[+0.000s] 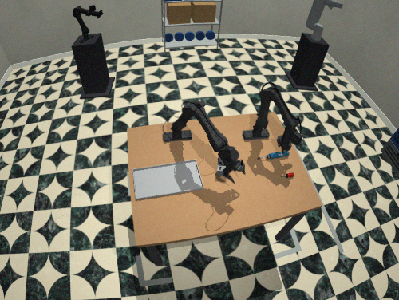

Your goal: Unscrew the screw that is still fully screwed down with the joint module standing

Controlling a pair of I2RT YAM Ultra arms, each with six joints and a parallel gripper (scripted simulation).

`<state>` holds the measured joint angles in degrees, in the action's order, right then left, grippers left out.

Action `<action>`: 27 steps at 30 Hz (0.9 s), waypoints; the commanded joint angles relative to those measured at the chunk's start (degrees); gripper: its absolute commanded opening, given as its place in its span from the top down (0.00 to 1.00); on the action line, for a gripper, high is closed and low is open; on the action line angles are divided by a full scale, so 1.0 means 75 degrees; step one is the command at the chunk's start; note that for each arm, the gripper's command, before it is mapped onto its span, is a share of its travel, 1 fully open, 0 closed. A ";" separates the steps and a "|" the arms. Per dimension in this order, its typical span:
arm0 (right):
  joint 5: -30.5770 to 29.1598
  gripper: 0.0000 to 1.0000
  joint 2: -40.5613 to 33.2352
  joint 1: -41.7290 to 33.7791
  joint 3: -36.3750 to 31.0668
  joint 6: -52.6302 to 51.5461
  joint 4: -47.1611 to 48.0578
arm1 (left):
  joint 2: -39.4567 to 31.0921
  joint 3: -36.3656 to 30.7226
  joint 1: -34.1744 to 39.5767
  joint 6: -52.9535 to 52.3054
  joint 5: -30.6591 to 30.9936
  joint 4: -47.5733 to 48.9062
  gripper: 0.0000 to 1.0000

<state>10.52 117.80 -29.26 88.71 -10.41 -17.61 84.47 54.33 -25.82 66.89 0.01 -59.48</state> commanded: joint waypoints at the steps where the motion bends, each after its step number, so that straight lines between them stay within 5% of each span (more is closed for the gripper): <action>1: -0.0519 0.14 0.0344 -0.0248 0.0633 -0.0403 -0.0628 | -0.0027 0.0023 -0.0001 -0.0018 -0.0002 -0.0051 0.35; 27: -0.0642 0.14 0.0540 -0.0262 0.1051 -0.0523 -0.1021 | -0.0027 0.0023 -0.0001 -0.0018 -0.0002 -0.0051 0.35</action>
<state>5.96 122.37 -31.31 95.70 -14.15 -24.60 84.47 54.33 -25.82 66.89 0.01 -59.48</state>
